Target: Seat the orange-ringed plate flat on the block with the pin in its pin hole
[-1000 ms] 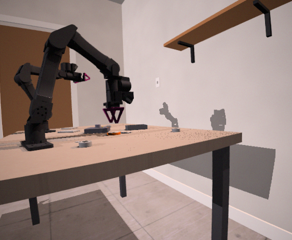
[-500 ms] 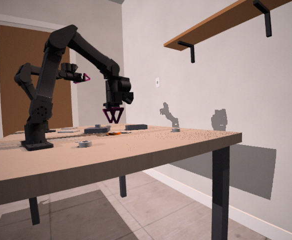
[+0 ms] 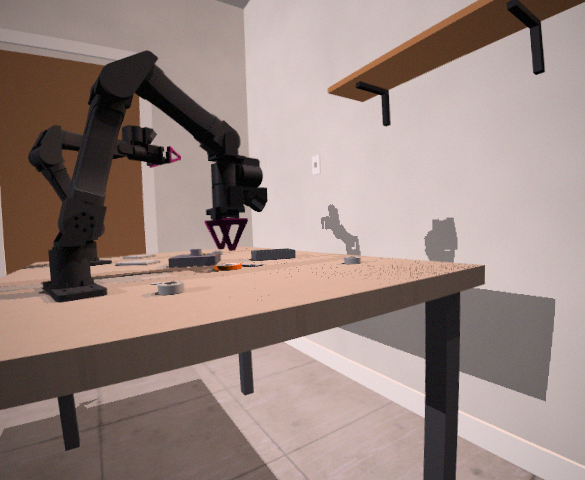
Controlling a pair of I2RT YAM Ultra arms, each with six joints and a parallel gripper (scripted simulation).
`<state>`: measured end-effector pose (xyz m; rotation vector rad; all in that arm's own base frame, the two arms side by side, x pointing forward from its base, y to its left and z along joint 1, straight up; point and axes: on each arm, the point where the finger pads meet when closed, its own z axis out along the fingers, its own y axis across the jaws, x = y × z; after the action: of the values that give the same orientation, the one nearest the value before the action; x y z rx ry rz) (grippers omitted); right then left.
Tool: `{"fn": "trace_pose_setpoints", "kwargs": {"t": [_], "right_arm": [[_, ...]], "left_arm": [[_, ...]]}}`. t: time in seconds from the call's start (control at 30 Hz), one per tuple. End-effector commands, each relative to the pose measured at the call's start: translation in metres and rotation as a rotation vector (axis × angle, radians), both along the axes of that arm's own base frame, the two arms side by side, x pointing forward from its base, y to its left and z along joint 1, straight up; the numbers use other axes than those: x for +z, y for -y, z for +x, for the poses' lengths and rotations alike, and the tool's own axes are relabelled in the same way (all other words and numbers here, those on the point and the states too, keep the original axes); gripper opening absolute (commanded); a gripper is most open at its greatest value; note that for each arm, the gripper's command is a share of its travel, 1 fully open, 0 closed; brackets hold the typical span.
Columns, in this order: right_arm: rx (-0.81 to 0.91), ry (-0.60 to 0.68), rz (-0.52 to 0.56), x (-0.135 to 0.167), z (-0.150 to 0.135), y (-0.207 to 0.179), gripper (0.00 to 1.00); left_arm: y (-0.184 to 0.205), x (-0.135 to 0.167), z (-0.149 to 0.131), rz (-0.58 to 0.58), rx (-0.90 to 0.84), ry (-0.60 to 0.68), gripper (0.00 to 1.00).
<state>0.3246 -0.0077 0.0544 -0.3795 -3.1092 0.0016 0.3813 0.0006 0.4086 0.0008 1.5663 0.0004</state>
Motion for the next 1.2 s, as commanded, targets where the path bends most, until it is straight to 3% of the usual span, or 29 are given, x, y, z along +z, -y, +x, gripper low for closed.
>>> {"fn": "trace_pose_setpoints", "kwargs": {"t": [0.0,0.1,0.2,0.33,0.4,0.67,0.73,0.93,0.97,1.07,1.1,1.17], "right_arm": [[-0.002,0.03,-0.011,-0.003,0.006,0.002,0.8],[-0.003,0.045,-0.011,0.005,0.008,0.002,0.8],[-0.002,0.01,-0.01,-0.016,0.002,0.001,0.8],[-0.001,0.047,-0.011,-0.013,0.008,0.001,0.8],[0.0,0.008,-0.01,-0.029,0.004,0.001,0.8],[0.0,0.052,-0.011,-0.02,0.01,0.001,0.8],[0.002,0.0,-0.01,-0.044,0.001,0.001,0.8],[0.003,0.057,-0.011,-0.037,0.01,0.001,0.8],[0.004,0.004,-0.01,-0.055,0.002,0.001,0.8],[0.004,0.094,-0.012,-0.025,0.022,0.001,0.8],[0.003,0.108,-0.013,-0.021,0.025,0.001,0.0],[0.003,0.105,-0.012,-0.022,0.025,0.001,0.0]], "left_arm": [[-0.001,0.016,-0.004,-0.006,0.001,0.044,1.0],[-0.001,0.016,-0.004,-0.006,0.001,0.044,1.0],[-0.001,0.016,-0.004,-0.006,0.001,0.044,1.0],[-0.001,0.016,-0.004,-0.006,0.001,0.044,1.0],[-0.001,0.016,-0.004,-0.006,0.001,0.044,1.0],[-0.001,0.016,-0.004,-0.006,0.001,0.044,1.0],[-0.001,0.016,-0.004,-0.006,0.001,0.044,1.0],[-0.001,0.016,-0.004,-0.006,0.001,0.044,1.0],[-0.001,0.016,-0.004,-0.006,0.001,0.044,1.0],[-0.001,0.016,-0.004,-0.006,0.001,0.044,1.0],[-0.001,0.016,-0.004,-0.006,0.001,0.044,1.0],[-0.001,0.016,-0.004,-0.006,0.001,0.044,1.0]]}}
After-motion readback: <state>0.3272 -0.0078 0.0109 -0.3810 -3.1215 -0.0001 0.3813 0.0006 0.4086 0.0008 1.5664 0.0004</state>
